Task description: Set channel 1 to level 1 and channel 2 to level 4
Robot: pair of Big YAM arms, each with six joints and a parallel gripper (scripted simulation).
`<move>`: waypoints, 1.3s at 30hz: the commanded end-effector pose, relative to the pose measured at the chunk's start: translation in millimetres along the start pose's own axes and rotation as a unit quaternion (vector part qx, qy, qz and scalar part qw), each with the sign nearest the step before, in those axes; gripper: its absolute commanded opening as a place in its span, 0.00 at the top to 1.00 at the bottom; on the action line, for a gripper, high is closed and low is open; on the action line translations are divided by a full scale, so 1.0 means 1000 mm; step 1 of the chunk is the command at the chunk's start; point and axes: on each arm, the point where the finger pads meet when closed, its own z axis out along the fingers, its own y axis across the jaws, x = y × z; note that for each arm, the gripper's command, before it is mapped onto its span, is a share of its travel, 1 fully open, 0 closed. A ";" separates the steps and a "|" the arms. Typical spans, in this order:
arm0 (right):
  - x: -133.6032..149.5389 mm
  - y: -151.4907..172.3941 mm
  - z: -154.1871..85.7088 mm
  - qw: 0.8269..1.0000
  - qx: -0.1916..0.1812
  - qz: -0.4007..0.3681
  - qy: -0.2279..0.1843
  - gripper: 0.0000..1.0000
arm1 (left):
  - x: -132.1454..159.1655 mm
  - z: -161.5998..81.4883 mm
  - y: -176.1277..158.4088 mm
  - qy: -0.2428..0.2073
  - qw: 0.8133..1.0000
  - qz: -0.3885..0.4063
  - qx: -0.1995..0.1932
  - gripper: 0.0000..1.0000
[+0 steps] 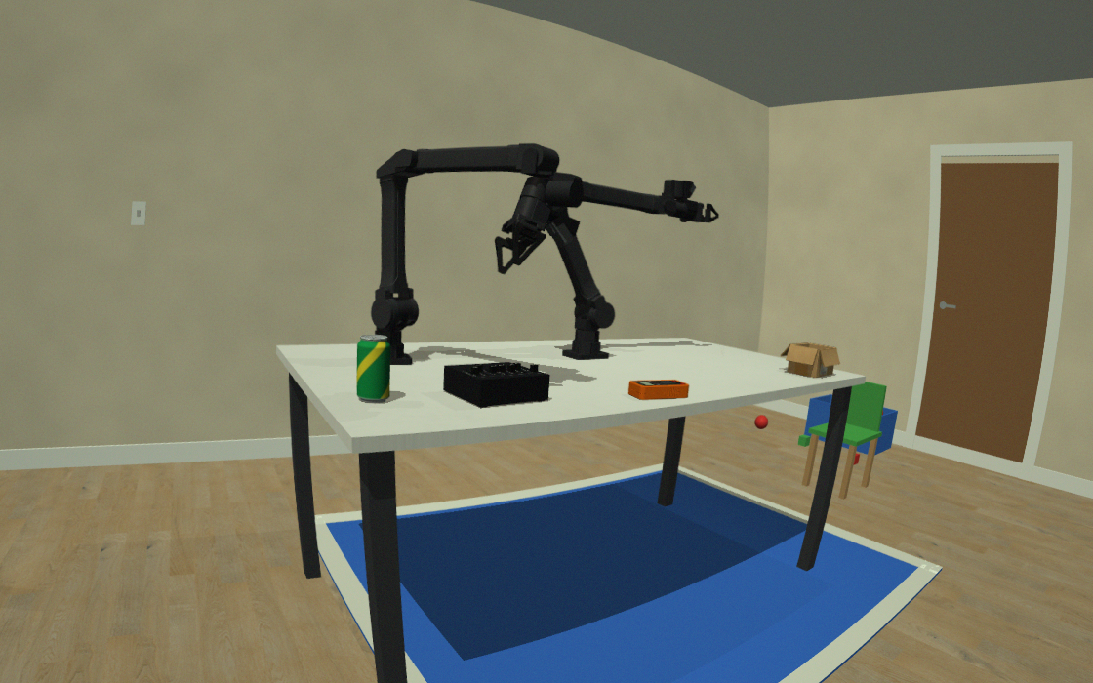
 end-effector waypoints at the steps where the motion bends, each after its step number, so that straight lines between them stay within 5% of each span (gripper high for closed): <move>1: -0.005 -0.013 -0.022 0.990 0.022 -0.135 -0.018 0.00 | -0.039 0.006 0.003 -0.036 0.999 0.009 -0.005 0.00; 6: -0.005 -0.013 -0.023 0.978 0.027 -0.206 -0.018 0.00 | -0.039 0.006 0.003 -0.036 0.999 0.009 -0.005 0.00; 20: -0.005 -0.013 -0.023 0.842 0.075 -0.532 -0.057 0.00 | -0.039 0.006 0.003 -0.036 0.999 0.009 -0.005 0.00; 26: -0.012 -0.014 -0.011 0.840 0.059 -0.537 -0.056 0.00 | -0.039 0.006 0.003 -0.036 0.999 0.009 -0.005 0.00; 39: -0.012 -0.012 -0.025 0.837 0.073 -0.539 -0.056 0.00 | -0.039 0.006 0.003 -0.036 0.999 0.009 -0.005 0.00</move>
